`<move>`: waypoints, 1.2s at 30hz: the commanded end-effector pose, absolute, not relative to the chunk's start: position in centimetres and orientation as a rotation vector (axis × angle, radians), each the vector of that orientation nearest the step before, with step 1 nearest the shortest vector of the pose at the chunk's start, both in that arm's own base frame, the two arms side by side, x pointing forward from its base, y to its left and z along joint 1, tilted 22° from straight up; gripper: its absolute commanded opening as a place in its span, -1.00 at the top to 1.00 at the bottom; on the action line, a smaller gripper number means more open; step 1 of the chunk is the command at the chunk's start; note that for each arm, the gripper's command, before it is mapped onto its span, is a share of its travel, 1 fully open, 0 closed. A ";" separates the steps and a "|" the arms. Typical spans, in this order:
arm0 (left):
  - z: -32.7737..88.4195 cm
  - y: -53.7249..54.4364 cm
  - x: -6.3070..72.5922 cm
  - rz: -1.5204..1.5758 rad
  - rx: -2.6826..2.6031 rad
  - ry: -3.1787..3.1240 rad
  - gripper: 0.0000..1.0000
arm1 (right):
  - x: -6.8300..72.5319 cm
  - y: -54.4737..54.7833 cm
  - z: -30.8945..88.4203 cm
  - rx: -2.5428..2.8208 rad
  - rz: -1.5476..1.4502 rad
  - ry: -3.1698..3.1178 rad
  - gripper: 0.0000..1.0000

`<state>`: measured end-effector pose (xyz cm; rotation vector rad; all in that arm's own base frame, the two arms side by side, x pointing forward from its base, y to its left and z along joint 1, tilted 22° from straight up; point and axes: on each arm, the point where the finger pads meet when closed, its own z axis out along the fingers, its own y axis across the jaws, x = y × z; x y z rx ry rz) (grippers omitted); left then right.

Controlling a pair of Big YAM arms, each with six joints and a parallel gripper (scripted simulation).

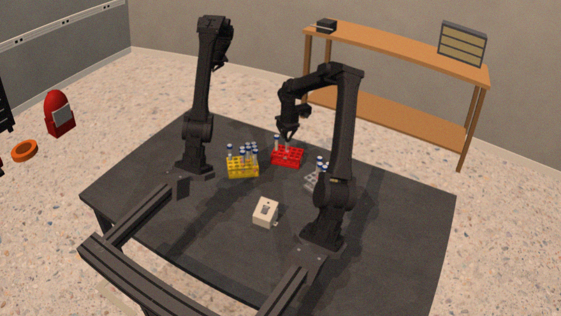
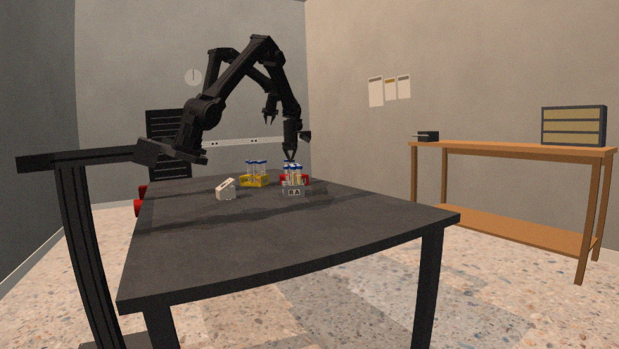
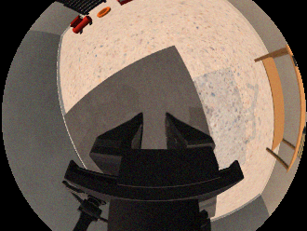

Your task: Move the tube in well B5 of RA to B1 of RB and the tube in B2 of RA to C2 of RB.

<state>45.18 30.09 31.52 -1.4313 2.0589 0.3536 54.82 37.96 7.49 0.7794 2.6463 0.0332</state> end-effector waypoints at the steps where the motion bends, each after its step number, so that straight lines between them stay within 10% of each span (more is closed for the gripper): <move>1: 33.5 30.4 45.6 0.345 -1.418 2.022 0.40 | 55.5 38.6 9.0 0.778 0.076 2.625 0.40; 36: 33.5 30.4 45.6 0.345 -1.418 2.022 0.40 | 52.7 40.5 18.4 0.774 0.128 2.602 0.40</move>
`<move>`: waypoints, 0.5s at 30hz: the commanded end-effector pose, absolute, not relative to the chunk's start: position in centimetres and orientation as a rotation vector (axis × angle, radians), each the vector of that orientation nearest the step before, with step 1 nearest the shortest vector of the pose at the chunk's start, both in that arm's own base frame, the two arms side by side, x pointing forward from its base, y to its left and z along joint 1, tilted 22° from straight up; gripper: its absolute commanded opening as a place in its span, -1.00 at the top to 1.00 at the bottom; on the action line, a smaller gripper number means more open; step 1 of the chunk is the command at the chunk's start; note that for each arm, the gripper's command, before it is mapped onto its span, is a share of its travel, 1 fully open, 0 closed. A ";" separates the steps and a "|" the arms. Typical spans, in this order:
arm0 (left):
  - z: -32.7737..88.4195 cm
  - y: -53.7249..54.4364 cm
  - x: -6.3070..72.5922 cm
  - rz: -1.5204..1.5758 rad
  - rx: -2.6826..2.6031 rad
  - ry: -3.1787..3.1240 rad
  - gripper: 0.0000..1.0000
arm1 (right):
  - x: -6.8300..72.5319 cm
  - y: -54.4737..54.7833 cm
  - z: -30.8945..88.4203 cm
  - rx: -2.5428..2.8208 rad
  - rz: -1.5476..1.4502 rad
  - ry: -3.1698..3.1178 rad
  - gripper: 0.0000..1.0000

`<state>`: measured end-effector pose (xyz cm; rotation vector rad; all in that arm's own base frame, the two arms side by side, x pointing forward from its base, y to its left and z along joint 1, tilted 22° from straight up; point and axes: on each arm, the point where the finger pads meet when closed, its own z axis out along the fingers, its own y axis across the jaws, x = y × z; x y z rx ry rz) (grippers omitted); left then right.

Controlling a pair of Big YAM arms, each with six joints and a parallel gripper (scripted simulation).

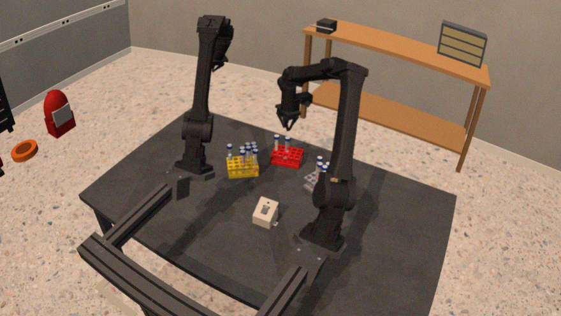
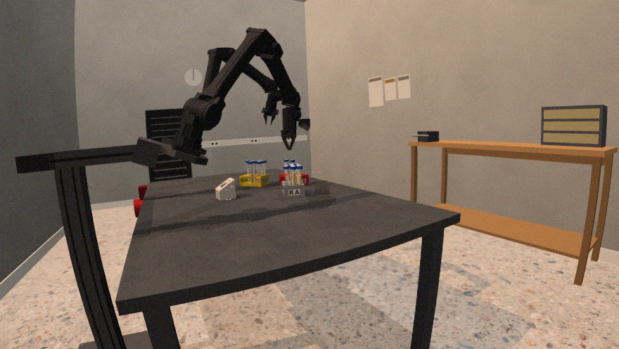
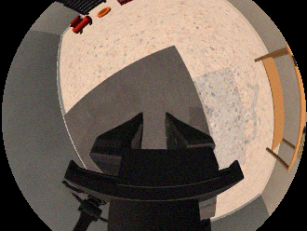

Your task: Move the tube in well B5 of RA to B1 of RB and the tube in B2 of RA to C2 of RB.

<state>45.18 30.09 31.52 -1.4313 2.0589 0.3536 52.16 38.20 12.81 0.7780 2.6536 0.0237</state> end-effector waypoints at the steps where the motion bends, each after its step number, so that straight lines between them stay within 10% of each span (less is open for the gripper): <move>1: 33.5 30.4 45.6 0.345 -1.418 2.022 0.40 | 52.7 40.6 18.1 0.773 0.117 2.608 0.40; 15: 33.5 30.4 45.6 0.345 -1.418 2.022 0.40 | 48.4 38.6 15.0 0.478 0.032 2.688 0.40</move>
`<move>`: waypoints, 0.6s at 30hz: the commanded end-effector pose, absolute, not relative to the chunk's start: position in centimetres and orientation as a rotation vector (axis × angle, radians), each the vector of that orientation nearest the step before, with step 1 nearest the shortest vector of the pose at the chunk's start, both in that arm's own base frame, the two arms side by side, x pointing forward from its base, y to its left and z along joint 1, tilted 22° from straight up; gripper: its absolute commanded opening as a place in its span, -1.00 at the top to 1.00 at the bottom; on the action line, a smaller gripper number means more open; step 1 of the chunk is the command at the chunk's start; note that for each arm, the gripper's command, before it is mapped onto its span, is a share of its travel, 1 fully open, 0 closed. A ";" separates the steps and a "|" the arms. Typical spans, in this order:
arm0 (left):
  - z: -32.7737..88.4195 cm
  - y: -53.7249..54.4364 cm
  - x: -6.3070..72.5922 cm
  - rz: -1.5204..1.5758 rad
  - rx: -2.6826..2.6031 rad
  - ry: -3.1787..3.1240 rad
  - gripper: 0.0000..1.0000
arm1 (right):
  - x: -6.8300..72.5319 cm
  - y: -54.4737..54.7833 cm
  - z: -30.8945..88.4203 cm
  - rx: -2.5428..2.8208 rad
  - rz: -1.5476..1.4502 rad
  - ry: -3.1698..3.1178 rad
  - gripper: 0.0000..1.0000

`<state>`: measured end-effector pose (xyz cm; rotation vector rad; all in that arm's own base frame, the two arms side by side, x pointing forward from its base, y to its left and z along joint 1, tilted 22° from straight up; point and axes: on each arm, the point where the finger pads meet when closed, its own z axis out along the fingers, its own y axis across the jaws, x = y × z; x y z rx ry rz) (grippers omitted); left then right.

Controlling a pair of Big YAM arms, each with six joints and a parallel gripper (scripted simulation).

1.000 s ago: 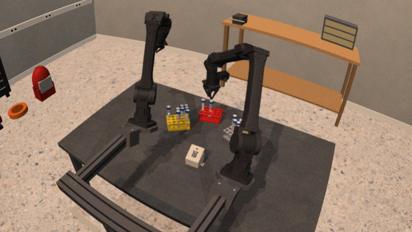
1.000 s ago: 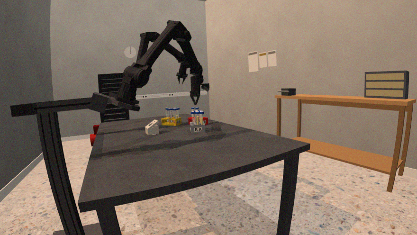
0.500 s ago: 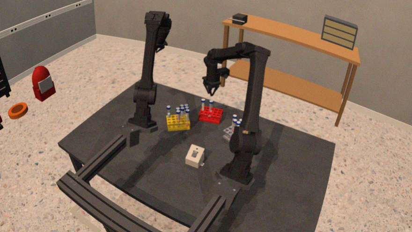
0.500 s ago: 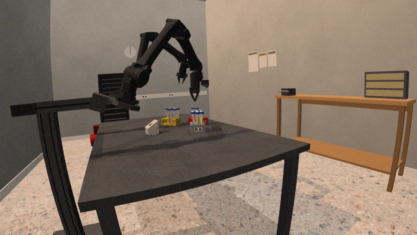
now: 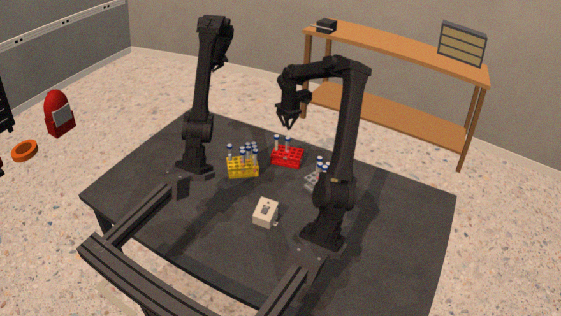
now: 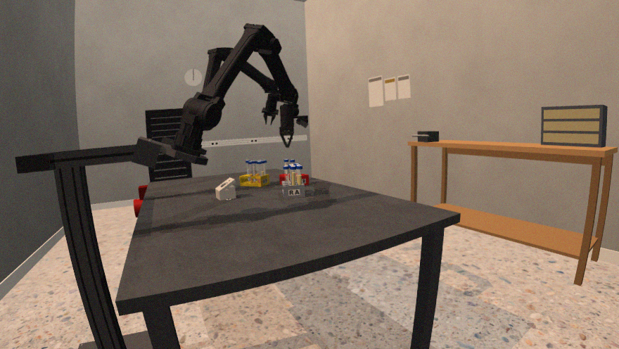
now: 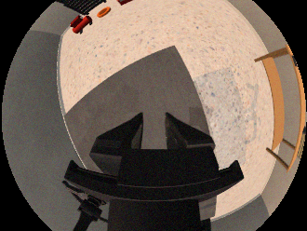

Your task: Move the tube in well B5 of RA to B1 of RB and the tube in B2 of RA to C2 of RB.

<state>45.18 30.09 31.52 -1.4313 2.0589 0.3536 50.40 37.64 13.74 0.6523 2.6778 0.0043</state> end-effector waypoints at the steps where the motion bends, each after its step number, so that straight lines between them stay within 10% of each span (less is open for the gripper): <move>1: 33.5 30.4 45.6 0.345 -1.418 2.022 0.40 | 47.8 38.4 14.7 0.433 0.022 2.696 0.40; 18: 33.5 30.4 45.6 0.345 -1.418 2.022 0.40 | 42.8 41.0 11.3 0.150 -0.055 2.739 0.40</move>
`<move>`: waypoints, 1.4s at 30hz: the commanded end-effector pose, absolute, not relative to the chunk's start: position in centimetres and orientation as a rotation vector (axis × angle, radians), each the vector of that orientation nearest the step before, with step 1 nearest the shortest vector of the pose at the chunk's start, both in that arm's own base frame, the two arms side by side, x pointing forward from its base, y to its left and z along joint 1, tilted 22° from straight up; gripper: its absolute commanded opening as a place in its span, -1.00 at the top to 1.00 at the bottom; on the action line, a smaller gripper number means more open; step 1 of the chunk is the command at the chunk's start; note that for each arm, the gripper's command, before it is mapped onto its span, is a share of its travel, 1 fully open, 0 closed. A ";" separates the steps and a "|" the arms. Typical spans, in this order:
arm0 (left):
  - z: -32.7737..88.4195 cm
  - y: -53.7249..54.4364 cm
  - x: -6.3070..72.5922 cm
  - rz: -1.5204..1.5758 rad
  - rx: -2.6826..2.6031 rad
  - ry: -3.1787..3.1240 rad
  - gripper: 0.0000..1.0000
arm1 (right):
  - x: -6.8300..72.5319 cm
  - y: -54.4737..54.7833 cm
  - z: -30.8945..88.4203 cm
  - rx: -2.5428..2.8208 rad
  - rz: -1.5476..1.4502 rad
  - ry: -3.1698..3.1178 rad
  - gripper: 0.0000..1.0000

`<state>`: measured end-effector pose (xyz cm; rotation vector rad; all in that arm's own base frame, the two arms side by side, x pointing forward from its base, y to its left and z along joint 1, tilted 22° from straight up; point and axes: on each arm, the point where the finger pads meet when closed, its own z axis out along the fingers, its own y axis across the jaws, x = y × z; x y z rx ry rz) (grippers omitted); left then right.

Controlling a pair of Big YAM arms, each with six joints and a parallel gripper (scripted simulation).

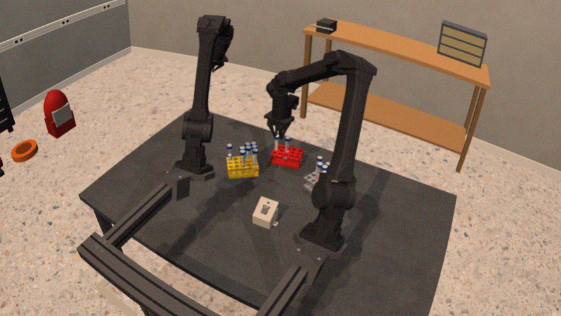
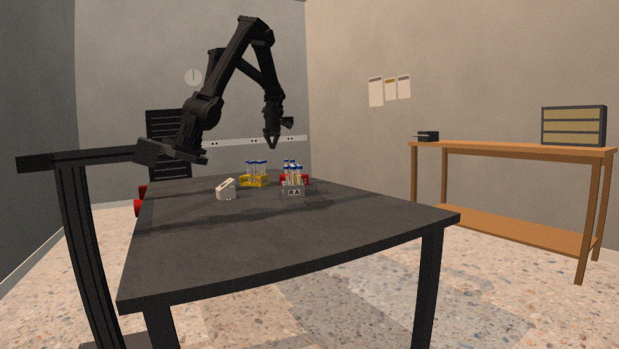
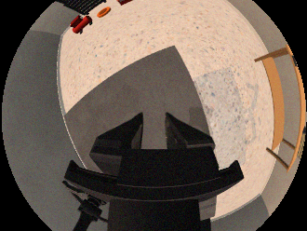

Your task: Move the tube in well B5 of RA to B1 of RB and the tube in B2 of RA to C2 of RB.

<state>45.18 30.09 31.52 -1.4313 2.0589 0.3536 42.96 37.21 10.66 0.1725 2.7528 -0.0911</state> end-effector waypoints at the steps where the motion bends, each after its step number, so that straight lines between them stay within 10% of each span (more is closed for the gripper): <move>1: 33.5 30.4 45.6 0.345 -1.418 2.022 0.40 | 42.5 41.6 11.1 0.150 -0.055 2.739 0.40; 42: 33.5 30.4 45.6 0.345 -1.418 2.022 0.40 | 35.3 59.3 7.7 0.148 -0.045 2.744 0.40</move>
